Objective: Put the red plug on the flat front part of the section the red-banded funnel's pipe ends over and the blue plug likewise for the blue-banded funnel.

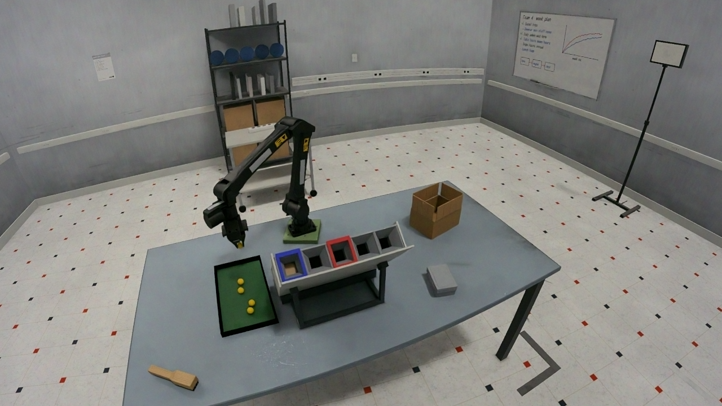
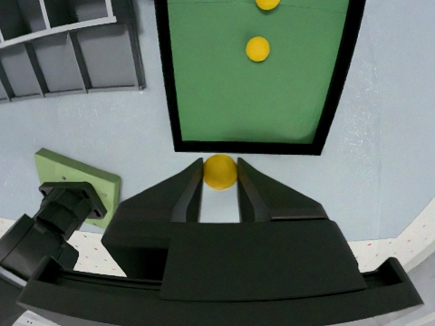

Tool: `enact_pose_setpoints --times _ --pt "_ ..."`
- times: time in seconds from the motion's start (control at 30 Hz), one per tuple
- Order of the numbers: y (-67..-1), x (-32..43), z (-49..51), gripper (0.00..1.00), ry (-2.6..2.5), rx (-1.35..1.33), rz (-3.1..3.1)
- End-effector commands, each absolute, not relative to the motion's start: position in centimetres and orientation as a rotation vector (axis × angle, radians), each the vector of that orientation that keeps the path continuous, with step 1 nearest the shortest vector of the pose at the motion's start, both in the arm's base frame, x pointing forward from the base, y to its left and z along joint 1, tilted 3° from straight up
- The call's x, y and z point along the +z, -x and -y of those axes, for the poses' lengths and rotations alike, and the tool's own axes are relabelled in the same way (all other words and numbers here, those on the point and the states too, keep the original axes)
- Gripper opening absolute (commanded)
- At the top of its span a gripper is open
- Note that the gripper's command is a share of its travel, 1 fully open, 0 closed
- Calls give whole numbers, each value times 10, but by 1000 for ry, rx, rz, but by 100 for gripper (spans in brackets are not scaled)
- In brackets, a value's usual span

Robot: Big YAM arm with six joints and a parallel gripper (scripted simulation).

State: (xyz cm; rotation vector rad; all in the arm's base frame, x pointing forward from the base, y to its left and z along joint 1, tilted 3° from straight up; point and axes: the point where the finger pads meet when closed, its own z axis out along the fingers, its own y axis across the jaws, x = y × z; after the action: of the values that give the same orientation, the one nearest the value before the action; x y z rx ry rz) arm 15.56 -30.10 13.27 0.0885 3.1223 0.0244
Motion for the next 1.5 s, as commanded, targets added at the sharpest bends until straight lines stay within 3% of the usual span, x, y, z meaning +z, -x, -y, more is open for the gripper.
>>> enact_pose_setpoints --times 0.0,1.47 --pt "-164 152 322 0 -87 -30 -3102" --pt "-165 155 325 0 -85 -53 -3090"
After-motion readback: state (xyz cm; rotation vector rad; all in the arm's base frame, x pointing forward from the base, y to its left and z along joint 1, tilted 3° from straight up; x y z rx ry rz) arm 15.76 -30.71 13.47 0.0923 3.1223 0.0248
